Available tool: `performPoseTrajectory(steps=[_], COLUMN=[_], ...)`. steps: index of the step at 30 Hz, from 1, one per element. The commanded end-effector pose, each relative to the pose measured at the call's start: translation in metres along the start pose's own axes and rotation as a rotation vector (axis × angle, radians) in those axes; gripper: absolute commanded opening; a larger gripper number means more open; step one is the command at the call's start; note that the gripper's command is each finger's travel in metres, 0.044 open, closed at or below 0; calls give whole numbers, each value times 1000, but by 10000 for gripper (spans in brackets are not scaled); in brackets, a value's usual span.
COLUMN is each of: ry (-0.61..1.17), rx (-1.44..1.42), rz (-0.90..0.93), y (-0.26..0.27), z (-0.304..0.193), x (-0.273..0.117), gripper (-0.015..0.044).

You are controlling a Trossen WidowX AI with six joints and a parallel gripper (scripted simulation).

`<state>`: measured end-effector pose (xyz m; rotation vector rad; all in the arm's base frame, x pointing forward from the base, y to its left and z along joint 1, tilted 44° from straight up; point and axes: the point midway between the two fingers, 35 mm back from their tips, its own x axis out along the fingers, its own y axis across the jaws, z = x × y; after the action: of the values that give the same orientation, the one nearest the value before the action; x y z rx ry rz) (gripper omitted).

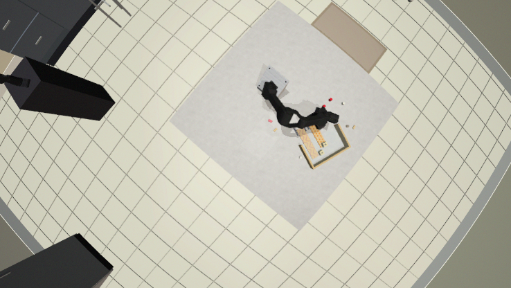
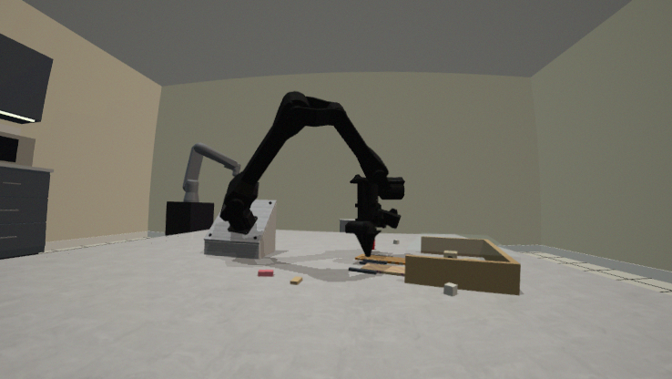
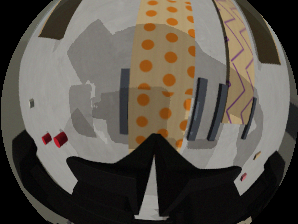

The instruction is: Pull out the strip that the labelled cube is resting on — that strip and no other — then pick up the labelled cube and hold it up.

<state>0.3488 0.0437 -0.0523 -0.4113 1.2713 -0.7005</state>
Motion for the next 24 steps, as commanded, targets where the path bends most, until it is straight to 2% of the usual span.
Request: performPoseTrajectory(steps=[1, 24], ry=[22, 24], rx=[-5, -6], rz=[-5, -5], y=[-1, -1], z=[-12, -47], x=[5, 5], gripper=[0, 0])
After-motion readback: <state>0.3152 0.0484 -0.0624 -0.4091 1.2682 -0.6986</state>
